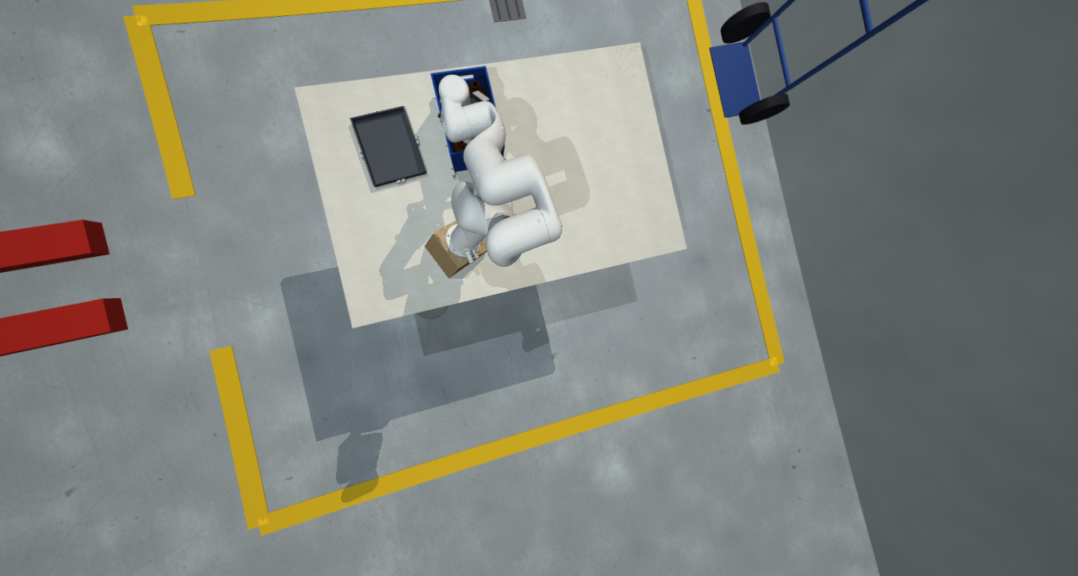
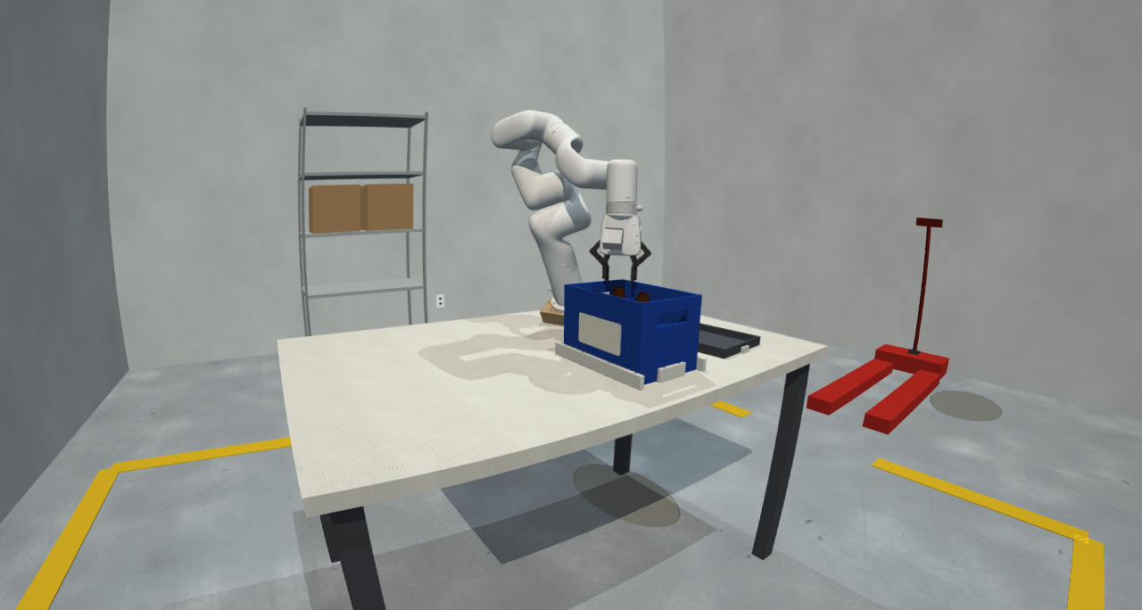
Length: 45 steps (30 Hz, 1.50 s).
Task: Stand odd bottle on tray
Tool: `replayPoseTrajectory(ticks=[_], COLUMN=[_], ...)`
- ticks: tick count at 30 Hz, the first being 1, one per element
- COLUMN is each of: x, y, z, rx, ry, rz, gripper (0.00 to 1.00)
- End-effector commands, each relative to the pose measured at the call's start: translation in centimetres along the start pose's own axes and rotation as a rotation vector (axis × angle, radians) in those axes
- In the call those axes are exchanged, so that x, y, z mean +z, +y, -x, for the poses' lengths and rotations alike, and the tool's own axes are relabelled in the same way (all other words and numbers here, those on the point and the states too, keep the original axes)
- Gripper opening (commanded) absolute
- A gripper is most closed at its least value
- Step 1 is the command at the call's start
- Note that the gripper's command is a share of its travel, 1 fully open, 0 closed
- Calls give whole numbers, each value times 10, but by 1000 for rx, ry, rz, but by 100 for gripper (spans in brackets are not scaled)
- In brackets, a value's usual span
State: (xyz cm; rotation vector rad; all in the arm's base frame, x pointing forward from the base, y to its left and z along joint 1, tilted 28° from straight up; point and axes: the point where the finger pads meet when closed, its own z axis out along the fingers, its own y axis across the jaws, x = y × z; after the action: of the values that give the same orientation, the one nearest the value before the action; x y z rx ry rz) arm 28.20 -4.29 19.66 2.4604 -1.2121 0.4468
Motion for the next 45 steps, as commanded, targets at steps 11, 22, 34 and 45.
replayPoseTrajectory(ticks=[11, 22, 34, 45], x=[12, 25, 33, 35], y=[-1, -1, -1, -1], z=[-1, -1, -1, -1], rx=[0, 0, 0, 0], ry=[2, 2, 2, 2], rz=[-3, -3, -3, -3], gripper=[65, 65, 65, 65])
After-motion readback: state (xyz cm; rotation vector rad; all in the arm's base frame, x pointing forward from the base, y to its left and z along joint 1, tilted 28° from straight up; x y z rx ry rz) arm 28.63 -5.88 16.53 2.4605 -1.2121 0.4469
